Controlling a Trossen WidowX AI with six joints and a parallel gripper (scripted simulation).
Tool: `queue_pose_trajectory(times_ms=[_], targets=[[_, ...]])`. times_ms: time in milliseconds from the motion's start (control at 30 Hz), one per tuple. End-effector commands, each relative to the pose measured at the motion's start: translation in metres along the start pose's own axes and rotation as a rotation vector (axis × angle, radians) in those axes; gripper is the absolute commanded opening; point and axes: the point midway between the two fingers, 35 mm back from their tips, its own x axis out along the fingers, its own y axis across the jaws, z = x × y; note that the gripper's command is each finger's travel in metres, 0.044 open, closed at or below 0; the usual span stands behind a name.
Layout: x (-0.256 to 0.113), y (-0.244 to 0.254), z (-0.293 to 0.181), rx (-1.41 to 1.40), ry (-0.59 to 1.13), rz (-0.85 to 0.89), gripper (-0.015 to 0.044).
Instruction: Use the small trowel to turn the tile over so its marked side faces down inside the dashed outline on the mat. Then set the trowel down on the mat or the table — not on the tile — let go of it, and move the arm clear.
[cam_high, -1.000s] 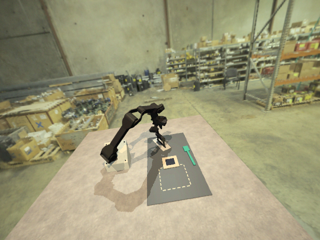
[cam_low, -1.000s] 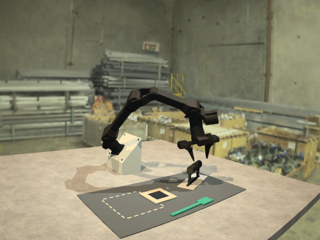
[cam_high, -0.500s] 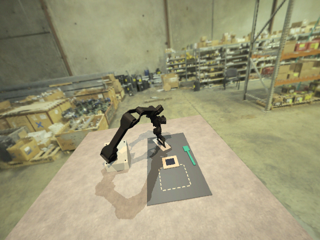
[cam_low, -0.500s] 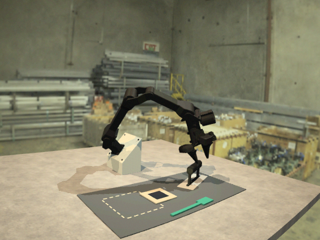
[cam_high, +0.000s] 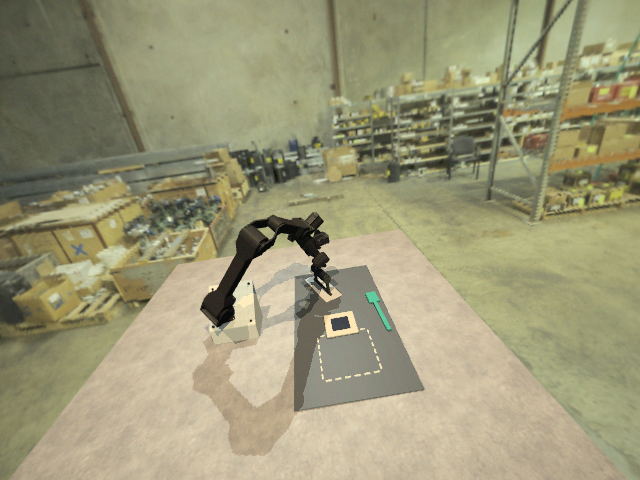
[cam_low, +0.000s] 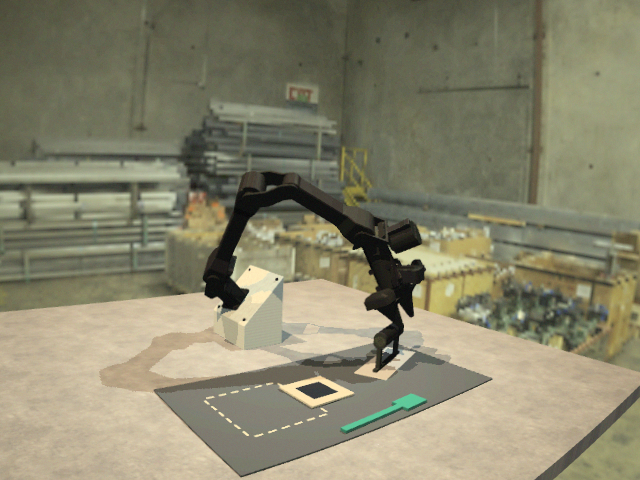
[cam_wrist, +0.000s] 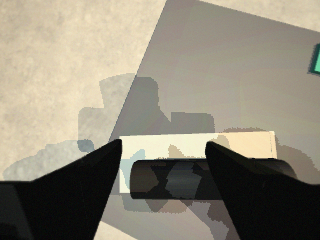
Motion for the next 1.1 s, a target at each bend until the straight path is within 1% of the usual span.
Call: queue_pose_trajectory(times_ms=[0,567,933,1067], targets=[[-0.002,-0.003,0.000,-0.126,-0.045,0.000,0.0300],[-0.008,-0.005,-0.009,-0.651,-0.208,-0.040,0.0300],[-0.014,-0.016,-0.012,-0.973,-0.298,-0.123,0.0300],[-0.017,-0.018,-0.020,-1.043,-0.324,-0.165,0.0300]])
